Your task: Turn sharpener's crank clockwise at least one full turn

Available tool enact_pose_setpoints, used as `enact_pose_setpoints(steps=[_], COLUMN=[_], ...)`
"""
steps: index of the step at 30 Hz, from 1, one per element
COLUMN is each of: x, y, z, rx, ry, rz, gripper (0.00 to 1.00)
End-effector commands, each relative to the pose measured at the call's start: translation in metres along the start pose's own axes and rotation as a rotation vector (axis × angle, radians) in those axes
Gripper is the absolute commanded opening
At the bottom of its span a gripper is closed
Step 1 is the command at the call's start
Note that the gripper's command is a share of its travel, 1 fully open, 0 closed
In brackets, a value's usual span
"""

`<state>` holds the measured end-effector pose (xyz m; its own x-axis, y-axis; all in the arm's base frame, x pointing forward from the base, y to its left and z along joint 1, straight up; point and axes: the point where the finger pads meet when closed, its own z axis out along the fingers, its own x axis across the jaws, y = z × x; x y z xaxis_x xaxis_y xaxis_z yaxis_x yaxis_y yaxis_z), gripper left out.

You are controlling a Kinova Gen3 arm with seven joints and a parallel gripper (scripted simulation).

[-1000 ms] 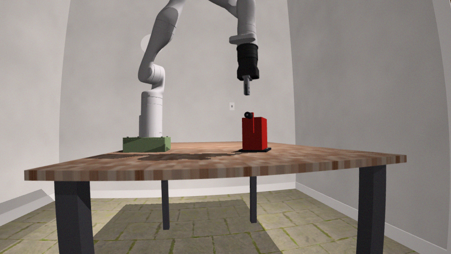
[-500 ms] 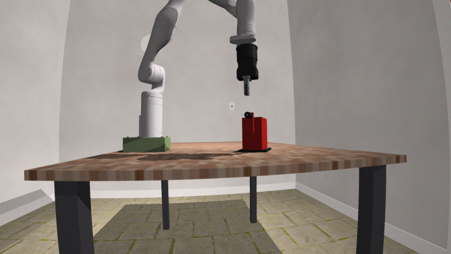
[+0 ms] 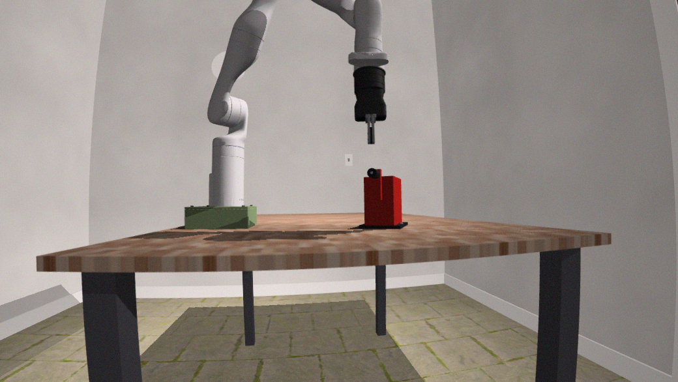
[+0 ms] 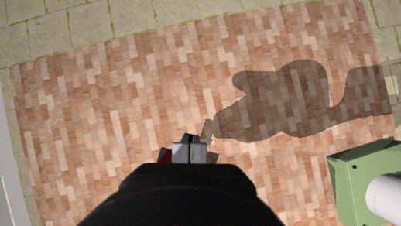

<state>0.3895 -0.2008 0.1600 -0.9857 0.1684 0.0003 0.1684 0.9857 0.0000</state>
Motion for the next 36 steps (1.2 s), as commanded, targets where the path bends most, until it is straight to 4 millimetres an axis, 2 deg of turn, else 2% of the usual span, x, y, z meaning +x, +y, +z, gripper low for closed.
enact_pose_setpoints(steps=[1, 7, 9, 24, 26, 36], x=[-0.0006, 0.0002, 0.0002, 0.0027, 0.0027, 0.0019], y=[-0.002, -0.002, -0.002, -0.0023, -0.0023, -0.0028], z=[-0.0009, -0.0004, -0.0004, -0.0001, -0.0001, -0.0006], rx=[0.001, 0.001, 0.001, -0.001, -0.001, 0.0], ry=[-0.009, -0.006, -0.006, 0.002, 0.002, 0.0], rz=[-0.072, -0.227, -0.227, -0.717, -0.717, -1.097], gripper=[0.0, 0.0, 0.0, 0.0, 0.0, 0.0])
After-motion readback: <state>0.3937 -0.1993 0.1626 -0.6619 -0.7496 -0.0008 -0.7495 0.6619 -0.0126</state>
